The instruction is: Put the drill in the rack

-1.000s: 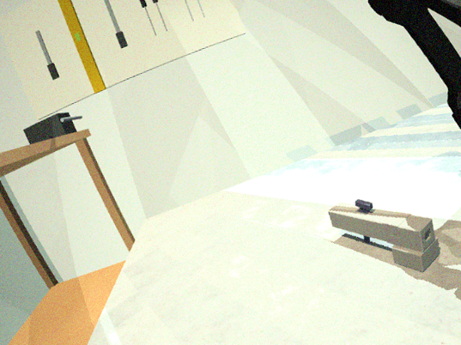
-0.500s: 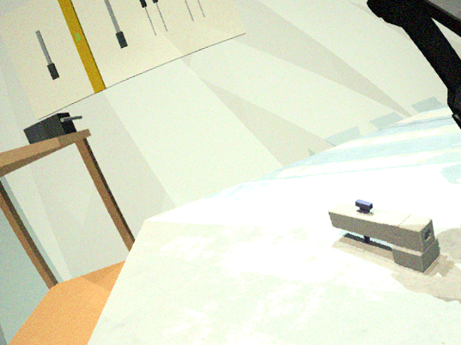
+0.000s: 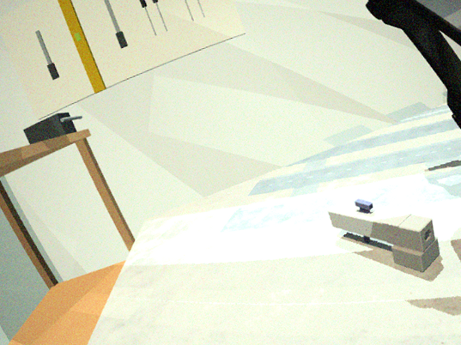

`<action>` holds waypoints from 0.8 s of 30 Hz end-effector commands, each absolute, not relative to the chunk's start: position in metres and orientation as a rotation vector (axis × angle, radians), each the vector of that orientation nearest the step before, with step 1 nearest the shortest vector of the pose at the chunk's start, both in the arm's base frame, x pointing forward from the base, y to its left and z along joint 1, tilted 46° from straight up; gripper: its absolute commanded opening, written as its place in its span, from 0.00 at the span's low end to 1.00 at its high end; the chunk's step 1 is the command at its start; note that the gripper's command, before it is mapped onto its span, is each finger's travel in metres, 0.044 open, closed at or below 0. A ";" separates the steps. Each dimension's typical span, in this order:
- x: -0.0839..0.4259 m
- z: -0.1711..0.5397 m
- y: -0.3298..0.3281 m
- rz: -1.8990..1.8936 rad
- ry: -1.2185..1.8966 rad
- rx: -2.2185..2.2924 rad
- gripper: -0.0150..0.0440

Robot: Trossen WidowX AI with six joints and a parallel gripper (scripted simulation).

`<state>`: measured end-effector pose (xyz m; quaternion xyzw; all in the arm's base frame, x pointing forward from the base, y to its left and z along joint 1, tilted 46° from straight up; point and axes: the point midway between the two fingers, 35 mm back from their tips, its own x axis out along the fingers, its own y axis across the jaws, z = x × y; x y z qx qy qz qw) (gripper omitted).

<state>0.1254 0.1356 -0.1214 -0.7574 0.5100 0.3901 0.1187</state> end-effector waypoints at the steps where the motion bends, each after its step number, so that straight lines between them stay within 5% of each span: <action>1: 0.126 -0.124 0.130 1.140 1.494 -2.225 0.25; 24: 0.126 -0.128 0.121 1.140 1.494 -2.225 0.25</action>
